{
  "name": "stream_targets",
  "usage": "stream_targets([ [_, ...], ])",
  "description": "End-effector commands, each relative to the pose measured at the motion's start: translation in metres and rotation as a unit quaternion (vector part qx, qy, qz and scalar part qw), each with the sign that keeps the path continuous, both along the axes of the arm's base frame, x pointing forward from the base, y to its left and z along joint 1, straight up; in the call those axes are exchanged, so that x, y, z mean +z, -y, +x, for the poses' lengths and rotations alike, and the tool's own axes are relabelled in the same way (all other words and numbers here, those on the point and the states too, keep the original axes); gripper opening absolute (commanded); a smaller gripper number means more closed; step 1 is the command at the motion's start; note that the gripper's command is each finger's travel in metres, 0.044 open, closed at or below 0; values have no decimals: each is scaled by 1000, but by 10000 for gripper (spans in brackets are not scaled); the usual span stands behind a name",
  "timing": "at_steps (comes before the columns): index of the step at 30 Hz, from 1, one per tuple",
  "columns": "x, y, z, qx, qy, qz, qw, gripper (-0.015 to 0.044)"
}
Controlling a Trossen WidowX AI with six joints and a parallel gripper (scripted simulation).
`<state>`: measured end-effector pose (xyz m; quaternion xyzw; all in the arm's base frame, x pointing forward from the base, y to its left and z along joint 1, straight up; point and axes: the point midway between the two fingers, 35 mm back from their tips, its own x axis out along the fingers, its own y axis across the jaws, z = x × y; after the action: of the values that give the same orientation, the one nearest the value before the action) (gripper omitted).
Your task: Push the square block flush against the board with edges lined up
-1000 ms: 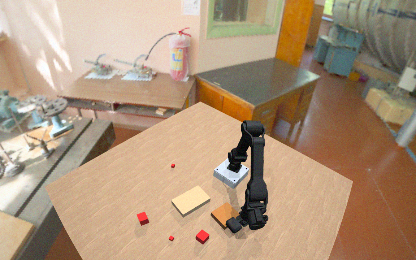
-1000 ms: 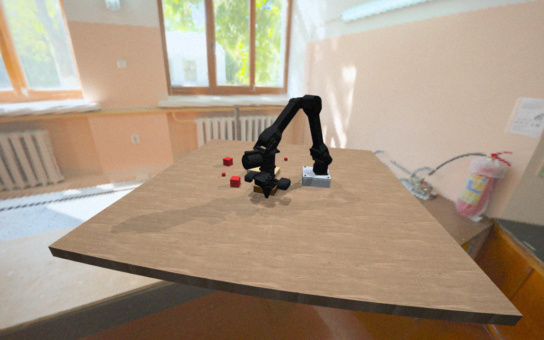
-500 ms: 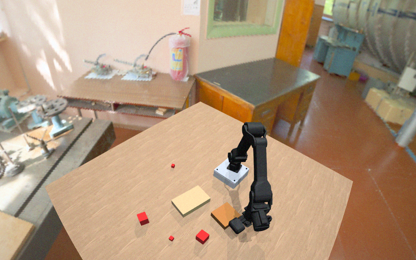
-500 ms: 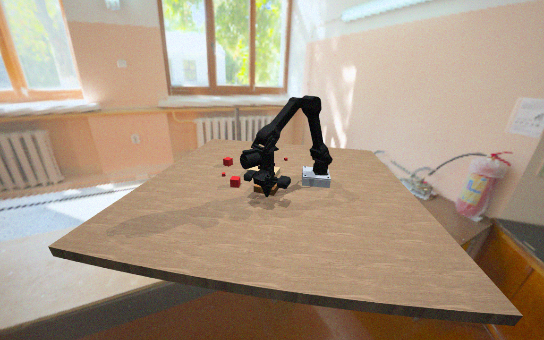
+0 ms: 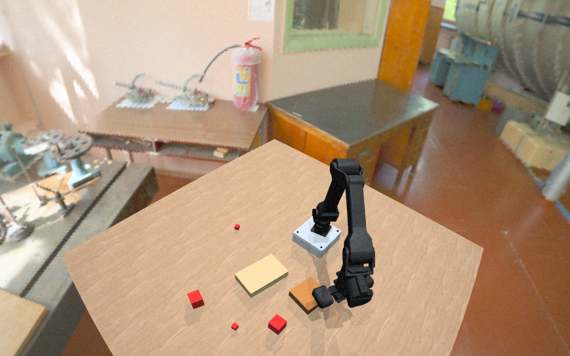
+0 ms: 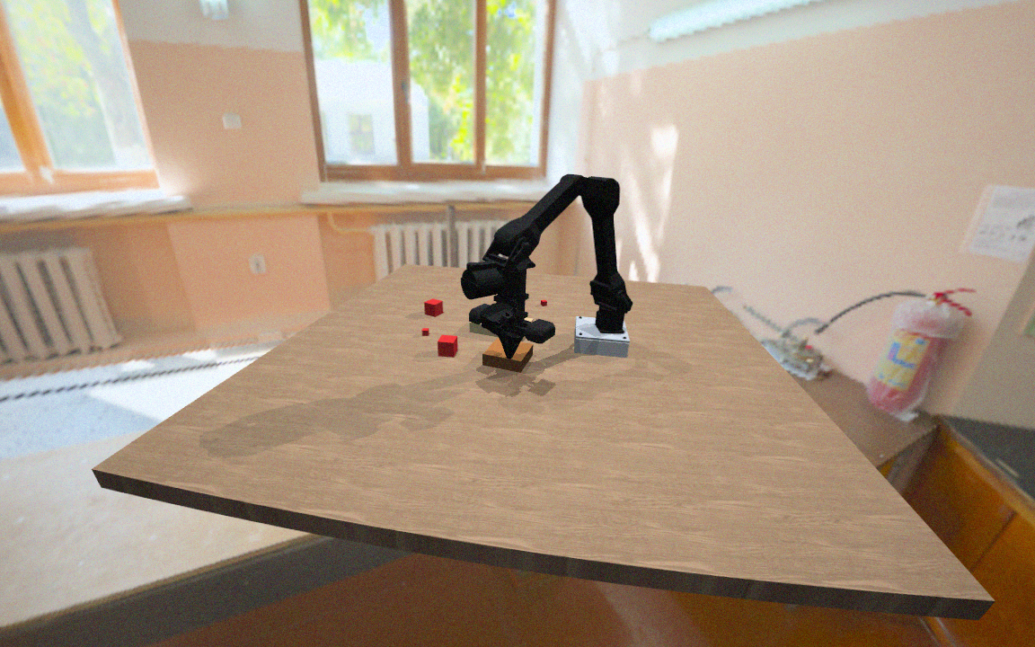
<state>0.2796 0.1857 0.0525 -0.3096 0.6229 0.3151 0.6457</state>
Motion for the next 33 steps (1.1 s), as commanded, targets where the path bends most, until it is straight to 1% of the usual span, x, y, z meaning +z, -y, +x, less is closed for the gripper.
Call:
stream_targets([
  [1, 3, 7, -6, -67, 2, 4, 998, 0],
  [9, 4, 22, -21, -203, -3, 6, 979, 0],
  [17, 4, 37, -37, -335, -7, 8, 942, 0],
  [25, 2, 51, -53, -461, -10, 9, 887, 0],
  [33, -1, 65, -69, -578, -13, 10, 816, 0],
])
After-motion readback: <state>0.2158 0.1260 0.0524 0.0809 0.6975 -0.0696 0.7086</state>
